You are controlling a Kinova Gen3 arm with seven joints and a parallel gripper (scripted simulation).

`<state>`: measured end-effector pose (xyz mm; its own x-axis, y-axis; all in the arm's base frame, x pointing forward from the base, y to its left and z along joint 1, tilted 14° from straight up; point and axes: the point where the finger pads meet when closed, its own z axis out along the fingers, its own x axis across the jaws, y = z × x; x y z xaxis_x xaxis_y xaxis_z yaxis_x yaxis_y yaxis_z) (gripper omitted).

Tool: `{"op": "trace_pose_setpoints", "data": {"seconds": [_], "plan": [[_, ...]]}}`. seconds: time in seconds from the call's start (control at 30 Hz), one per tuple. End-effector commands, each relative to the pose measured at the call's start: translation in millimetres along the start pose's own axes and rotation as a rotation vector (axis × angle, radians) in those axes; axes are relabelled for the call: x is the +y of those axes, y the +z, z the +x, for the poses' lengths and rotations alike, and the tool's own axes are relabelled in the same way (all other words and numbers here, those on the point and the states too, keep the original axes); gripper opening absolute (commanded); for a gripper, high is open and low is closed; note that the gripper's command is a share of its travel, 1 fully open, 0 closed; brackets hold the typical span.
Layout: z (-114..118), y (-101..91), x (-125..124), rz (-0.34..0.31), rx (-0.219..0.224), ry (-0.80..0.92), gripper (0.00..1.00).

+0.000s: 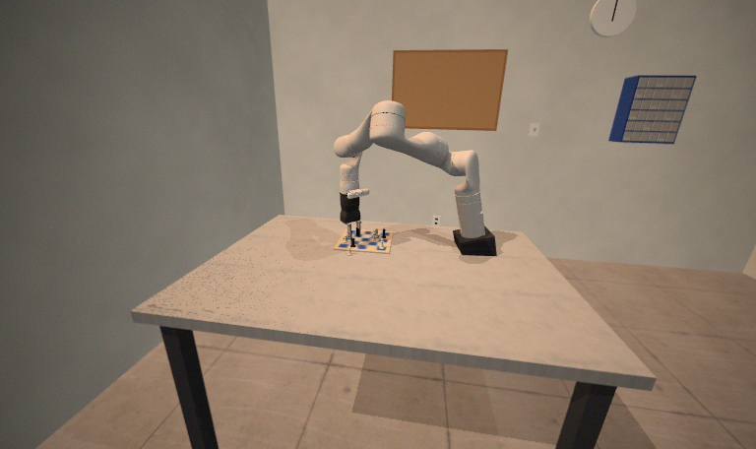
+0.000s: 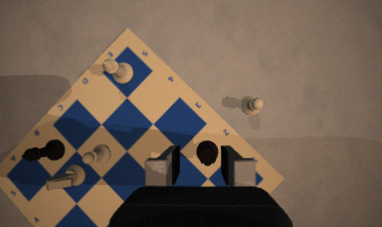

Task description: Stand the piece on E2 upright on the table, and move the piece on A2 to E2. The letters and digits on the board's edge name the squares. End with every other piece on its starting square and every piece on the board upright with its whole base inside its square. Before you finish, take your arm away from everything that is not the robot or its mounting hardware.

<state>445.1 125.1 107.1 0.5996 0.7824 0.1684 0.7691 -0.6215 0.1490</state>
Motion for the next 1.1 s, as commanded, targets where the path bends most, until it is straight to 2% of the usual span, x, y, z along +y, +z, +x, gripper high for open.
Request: {"op": "trace_pose_setpoints", "data": {"seconds": [0.0, 0.07, 0.37, 0.63, 0.67, 1.07], "plan": [[6, -17.1, -1, -0.001, 0.018, -0.005, 0.73], [6, -17.1, -1, -0.001, 0.018, -0.005, 0.73], [5, -57.6, -1, -0.001, 0.018, -0.005, 0.73], [5, -63.1, -1, -0.001, 0.018, -0.005, 0.73], [5, -63.1, -1, -0.001, 0.018, -0.005, 1.00], [5, -63.1, -1, -0.001, 0.018, -0.005, 1.00]]}}
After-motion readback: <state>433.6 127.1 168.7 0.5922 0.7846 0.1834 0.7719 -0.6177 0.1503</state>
